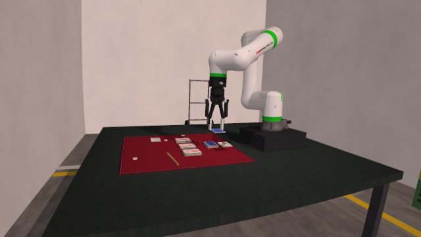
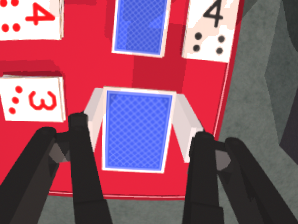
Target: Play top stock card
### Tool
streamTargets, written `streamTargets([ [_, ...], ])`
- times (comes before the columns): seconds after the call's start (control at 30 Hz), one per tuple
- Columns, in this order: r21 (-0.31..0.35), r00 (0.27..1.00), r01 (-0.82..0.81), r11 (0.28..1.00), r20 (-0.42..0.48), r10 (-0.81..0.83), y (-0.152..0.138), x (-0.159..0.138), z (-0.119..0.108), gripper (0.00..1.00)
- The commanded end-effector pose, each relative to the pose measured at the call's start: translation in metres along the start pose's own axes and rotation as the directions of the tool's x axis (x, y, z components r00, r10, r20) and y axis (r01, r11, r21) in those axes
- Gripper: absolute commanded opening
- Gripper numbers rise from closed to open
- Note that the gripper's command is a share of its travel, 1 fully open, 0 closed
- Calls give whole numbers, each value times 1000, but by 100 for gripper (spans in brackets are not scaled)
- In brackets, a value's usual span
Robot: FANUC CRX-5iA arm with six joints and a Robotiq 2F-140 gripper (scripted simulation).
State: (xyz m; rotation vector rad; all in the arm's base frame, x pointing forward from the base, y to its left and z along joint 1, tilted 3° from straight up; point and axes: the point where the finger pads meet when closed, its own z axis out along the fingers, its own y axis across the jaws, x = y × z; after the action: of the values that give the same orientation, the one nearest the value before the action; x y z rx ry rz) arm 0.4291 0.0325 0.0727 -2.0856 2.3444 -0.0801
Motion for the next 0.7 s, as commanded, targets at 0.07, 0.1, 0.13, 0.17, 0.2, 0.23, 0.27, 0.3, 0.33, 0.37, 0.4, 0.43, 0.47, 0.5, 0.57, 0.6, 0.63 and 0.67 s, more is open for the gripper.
streamTargets([
  [0.07,1,1000,0,1000,0,0,0,0,1,41],
  [0.1,1,1000,0,1000,0,0,0,0,1,41],
  [0.13,1,1000,0,1000,0,0,0,0,2,41],
  [0.17,1,1000,0,1000,0,0,0,0,3,41],
  [0.2,1,1000,0,1000,0,0,0,0,4,41],
  [0.23,1,1000,0,1000,0,0,0,0,5,41],
  [0.27,1,1000,0,1000,0,0,0,0,5,41],
  [0.3,1,1000,0,1000,0,0,0,0,5,41],
  [0.33,1,1000,0,1000,0,0,0,0,6,41],
  [0.37,1,1000,0,1000,0,0,0,0,7,41],
  [0.4,1,1000,0,1000,0,0,0,0,8,41],
  [0.43,1,1000,0,1000,0,0,0,0,9,41],
  [0.47,1,1000,0,1000,0,0,0,0,9,41],
  [0.5,1,1000,0,1000,0,0,0,0,10,41],
  [0.57,1,1000,0,1000,0,0,0,0,11,41],
  [0.6,1,1000,0,1000,0,0,0,0,12,41],
  [0.63,1,1000,0,1000,0,0,0,0,12,41],
  [0.67,1,1000,0,1000,0,0,0,0,12,41],
])
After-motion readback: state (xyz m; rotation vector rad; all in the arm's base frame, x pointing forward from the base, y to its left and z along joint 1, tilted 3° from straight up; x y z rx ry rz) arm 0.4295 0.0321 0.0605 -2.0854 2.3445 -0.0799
